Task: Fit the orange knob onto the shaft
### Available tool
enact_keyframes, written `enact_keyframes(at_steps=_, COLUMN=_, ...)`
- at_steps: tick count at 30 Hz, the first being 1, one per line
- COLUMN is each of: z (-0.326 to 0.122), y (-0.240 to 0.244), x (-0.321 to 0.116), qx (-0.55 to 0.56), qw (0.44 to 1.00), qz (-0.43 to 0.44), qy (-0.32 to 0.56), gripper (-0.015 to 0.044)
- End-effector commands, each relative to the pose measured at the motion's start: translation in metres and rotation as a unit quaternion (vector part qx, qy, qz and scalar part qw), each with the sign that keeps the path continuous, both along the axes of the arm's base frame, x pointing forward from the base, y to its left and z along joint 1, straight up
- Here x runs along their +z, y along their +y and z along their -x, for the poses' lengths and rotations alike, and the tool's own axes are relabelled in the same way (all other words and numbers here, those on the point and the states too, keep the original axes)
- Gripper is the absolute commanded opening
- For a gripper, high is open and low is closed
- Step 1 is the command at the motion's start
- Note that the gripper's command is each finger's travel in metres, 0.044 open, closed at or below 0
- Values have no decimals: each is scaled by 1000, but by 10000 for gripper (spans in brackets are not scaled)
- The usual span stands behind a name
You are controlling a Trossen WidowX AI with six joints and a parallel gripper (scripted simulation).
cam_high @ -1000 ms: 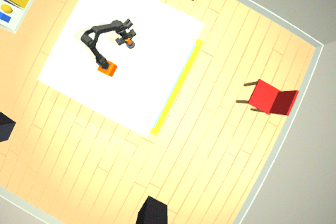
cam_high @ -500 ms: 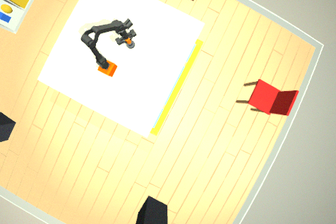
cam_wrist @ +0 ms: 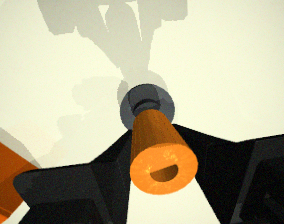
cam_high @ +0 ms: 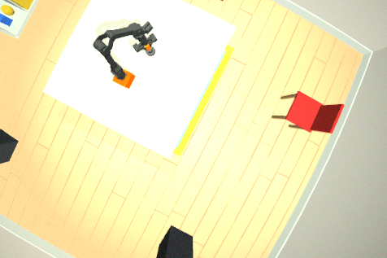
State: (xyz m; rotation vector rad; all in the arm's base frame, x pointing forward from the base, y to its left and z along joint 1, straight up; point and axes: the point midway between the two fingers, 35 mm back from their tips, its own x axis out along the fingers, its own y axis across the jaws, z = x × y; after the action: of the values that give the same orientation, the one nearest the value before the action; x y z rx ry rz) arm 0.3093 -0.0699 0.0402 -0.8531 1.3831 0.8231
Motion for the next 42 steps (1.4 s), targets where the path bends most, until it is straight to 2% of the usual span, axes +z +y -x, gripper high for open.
enact_keyframes(at_steps=1, z=-2, y=-1, x=4, qx=23, qw=1000, qz=2, qy=-4, gripper=0)
enact_keyframes(at_steps=42, z=-2, y=0, x=3, qx=23, qw=1000, qz=1, qy=-4, gripper=0)
